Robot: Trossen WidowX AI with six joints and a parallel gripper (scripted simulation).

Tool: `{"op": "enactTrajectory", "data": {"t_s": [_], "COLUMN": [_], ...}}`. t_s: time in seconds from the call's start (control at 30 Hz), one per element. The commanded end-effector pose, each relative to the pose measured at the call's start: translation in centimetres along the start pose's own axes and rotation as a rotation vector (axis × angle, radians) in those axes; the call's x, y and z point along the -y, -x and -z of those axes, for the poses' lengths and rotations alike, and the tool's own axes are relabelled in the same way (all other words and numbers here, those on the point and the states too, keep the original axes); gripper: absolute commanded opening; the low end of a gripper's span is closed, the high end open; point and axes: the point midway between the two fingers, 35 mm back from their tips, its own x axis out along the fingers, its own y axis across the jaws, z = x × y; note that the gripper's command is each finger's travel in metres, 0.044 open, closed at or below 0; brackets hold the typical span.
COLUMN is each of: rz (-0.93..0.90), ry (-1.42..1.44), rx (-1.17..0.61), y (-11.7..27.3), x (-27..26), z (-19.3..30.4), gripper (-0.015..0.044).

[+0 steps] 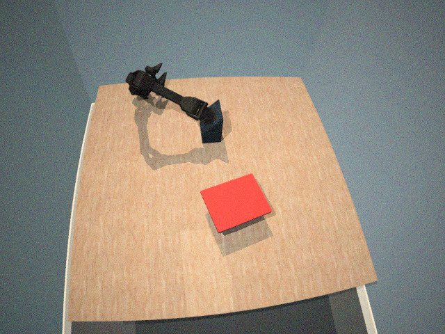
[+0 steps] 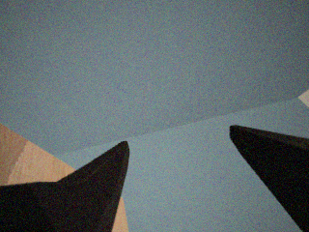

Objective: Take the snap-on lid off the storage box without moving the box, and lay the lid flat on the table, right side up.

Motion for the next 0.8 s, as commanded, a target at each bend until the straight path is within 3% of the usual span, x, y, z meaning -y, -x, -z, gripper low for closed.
{"op": "enactTrajectory", "data": {"t_s": [0.0, 0.17, 0.43, 0.77], "rz": [0.000, 0.001, 0.009, -0.217], "ry": [0.000, 0.000, -0.023, -0.299], "rx": [-0.001, -0.001, 0.002, 0.280], "y": [-0.1, -1.9, -1.9, 10.3], "x": [0.2, 6.0, 6.8, 7.5], "z": [0.0, 0.1, -0.1, -3.3], "gripper": [0.0374, 0.0243, 0.0235, 0.0235]}}
